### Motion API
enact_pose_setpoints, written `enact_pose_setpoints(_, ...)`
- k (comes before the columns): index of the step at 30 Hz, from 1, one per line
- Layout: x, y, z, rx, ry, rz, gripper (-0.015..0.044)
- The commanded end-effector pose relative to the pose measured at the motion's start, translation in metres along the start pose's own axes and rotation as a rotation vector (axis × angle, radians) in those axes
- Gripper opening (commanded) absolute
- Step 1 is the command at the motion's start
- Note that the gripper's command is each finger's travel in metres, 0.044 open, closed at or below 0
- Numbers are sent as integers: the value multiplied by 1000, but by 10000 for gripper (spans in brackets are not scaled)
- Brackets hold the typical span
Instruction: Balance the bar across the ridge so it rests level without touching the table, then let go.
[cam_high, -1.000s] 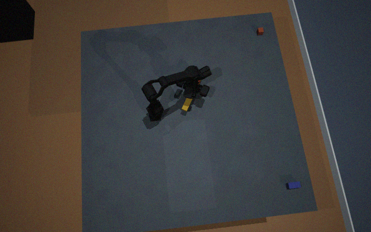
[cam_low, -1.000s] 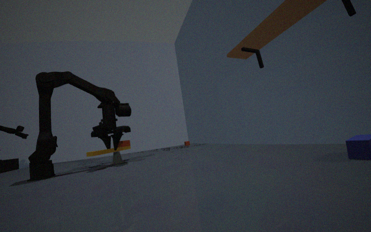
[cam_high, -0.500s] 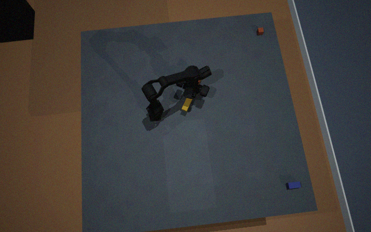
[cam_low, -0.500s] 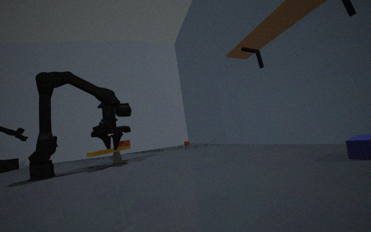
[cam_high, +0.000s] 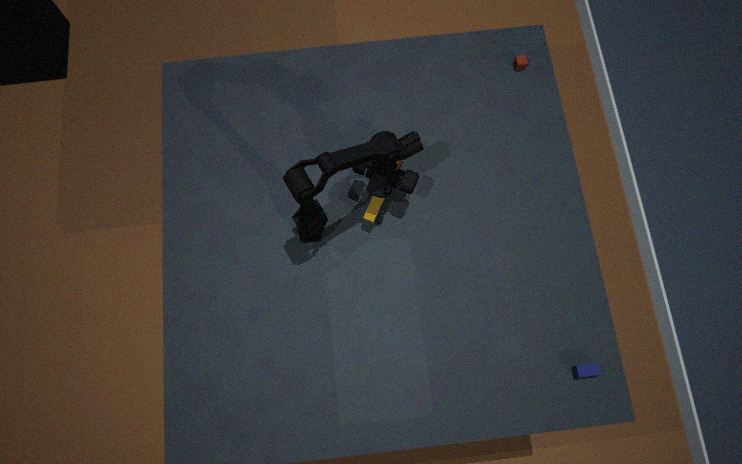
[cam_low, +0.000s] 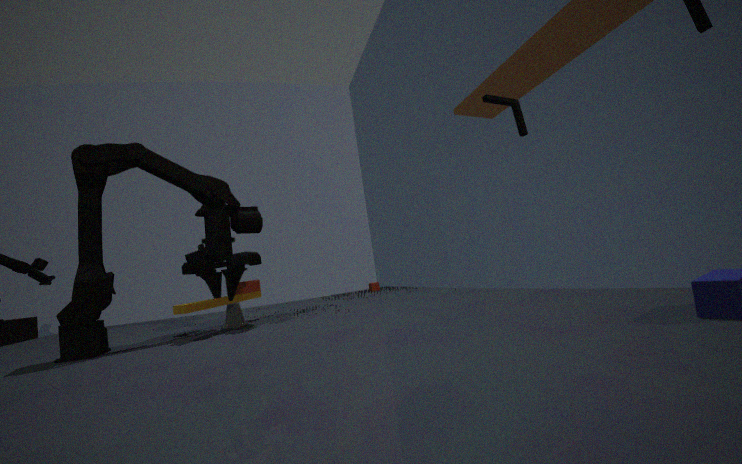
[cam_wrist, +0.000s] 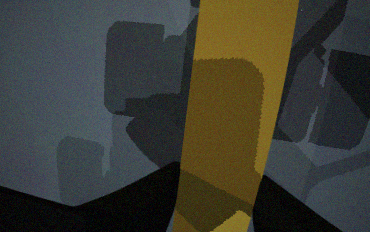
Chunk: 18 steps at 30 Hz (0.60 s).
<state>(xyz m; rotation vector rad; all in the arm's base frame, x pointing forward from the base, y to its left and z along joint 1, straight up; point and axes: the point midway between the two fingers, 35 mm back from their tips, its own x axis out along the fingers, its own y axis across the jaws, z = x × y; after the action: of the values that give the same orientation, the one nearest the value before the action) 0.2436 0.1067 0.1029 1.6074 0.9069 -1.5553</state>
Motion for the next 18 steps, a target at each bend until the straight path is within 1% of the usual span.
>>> enact_pose_setpoints(1,0,0,0,0,0,0,0)
enact_pose_setpoints(3,0,0,0,0,0,0,0)
enact_pose_setpoints(9,0,0,0,0,0,0,157)
enact_pose_setpoints(10,0,0,0,0,0,0,167)
enact_pose_setpoints(18,0,0,0,0,0,0,167)
